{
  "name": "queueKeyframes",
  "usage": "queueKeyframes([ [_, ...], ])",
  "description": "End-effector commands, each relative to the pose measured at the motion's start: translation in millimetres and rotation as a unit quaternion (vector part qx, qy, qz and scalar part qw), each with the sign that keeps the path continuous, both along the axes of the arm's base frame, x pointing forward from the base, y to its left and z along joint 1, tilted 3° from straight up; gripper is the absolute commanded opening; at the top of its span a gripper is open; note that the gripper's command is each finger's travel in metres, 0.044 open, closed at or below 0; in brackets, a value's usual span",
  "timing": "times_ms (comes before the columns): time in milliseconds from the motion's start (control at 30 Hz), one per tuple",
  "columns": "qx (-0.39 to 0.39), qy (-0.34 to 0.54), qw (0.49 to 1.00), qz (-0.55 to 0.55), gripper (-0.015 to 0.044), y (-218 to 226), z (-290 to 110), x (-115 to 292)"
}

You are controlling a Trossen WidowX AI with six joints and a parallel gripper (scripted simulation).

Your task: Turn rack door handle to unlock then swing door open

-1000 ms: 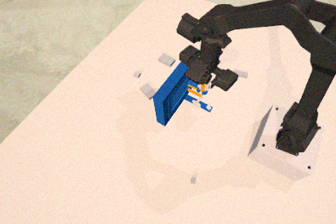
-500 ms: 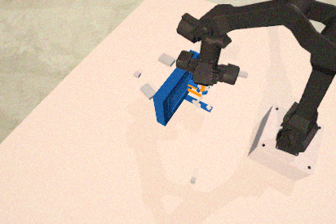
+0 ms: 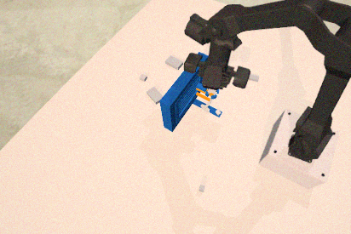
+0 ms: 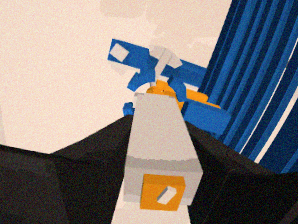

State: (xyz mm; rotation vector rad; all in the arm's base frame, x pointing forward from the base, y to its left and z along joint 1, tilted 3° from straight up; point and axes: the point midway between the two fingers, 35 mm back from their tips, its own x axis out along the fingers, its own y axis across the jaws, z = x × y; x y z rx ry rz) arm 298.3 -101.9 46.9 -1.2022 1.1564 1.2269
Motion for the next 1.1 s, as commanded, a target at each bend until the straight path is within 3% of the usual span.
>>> queueKeyframes([
  [0, 0.002, 0.0, 1.0, 0.001, 0.0021, 0.8, -0.5, -0.1],
  [167, 0.003, 0.0, 1.0, -0.007, 0.0019, 1.1, -0.5, -0.6],
  [1067, 0.008, 0.013, 0.962, -0.273, 0.0019, 21.1, -0.2, -27.3],
])
